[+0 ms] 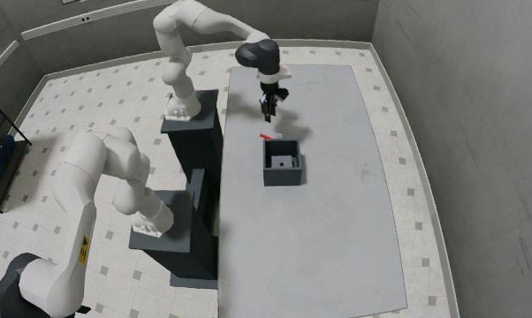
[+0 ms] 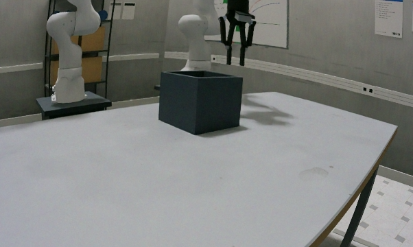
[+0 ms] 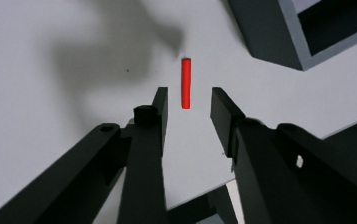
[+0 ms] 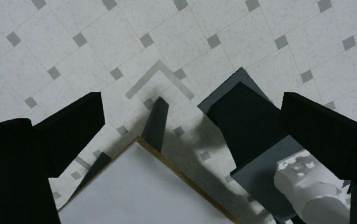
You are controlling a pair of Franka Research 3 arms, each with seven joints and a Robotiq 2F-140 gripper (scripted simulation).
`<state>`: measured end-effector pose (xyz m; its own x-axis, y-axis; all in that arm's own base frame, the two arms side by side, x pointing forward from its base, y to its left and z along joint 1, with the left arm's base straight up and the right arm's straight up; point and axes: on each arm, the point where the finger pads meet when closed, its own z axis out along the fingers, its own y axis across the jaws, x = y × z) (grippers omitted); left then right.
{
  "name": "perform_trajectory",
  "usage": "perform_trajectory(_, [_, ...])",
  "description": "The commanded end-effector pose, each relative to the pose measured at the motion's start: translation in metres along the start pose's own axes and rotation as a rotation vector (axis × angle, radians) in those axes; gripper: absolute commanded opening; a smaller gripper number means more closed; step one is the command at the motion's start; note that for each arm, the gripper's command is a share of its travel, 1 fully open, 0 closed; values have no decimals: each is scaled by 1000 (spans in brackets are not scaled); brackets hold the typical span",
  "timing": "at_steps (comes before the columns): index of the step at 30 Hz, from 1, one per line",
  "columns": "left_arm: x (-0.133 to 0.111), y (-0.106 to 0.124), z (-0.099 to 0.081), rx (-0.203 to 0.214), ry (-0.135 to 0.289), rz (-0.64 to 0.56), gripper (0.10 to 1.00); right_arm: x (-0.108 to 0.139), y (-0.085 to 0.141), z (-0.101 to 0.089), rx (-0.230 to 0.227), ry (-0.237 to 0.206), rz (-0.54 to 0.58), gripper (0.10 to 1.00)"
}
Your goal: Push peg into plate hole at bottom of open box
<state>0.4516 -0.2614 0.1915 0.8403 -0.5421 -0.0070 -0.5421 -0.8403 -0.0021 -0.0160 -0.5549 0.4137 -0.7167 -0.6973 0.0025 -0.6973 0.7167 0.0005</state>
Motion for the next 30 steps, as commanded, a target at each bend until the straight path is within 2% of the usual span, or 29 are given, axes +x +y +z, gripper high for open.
perform_trajectory(1, [1, 1, 0, -2, 5, -7, 327, 0, 0, 0, 0, 0, 0, 1000])
perform_trajectory(12, [1, 1, 11, -2, 7, -3, 327, 0, 0, 0, 0, 0, 0, 1000])
perform_trajectory(25, [2, 2, 54, -2, 7, -3, 327, 0, 0, 0, 0, 0, 0, 1000])
perform_trajectory(27, [2, 2, 54, -2, 7, -3, 327, 0, 0, 0, 0, 0, 0, 1000])
perform_trajectory(30, [2, 2, 65, -2, 7, -3, 327, 0, 0, 0, 0, 0, 0, 1000])
